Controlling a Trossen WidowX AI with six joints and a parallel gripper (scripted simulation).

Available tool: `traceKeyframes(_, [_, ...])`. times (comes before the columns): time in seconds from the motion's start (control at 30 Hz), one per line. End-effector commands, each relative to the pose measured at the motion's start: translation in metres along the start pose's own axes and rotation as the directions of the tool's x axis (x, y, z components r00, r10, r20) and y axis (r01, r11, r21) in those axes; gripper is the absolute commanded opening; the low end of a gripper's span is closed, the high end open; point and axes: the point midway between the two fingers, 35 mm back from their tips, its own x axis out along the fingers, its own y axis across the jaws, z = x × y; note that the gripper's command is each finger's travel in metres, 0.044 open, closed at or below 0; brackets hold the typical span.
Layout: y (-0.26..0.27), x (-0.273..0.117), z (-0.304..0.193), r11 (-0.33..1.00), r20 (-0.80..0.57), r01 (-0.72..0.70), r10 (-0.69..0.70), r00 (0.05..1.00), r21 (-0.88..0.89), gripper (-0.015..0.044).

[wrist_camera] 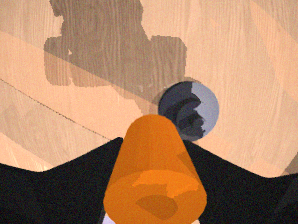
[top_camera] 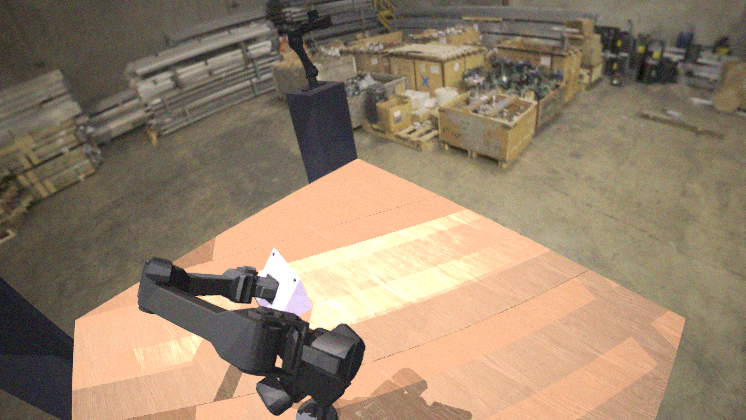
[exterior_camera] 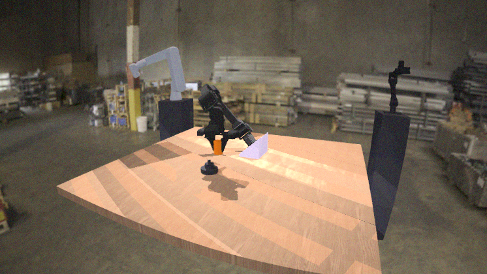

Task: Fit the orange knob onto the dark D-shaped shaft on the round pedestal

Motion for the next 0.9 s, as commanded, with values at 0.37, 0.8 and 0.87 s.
traceKeyframes(0.37, [-0.046, 0.011, -0.001, 1.000, 0.001, 0.021, -0.021, 1.000, -0.001, 0.0000])
traceKeyframes(0.8, [-0.051, 0.032, -0.001, 1.000, 0.001, 0.023, -0.023, 1.000, 0.000, 0.0000])
traceKeyframes(0.87, [-0.051, 0.037, -0.001, 1.000, 0.001, 0.023, -0.023, 1.000, 0.000, 0.0000])
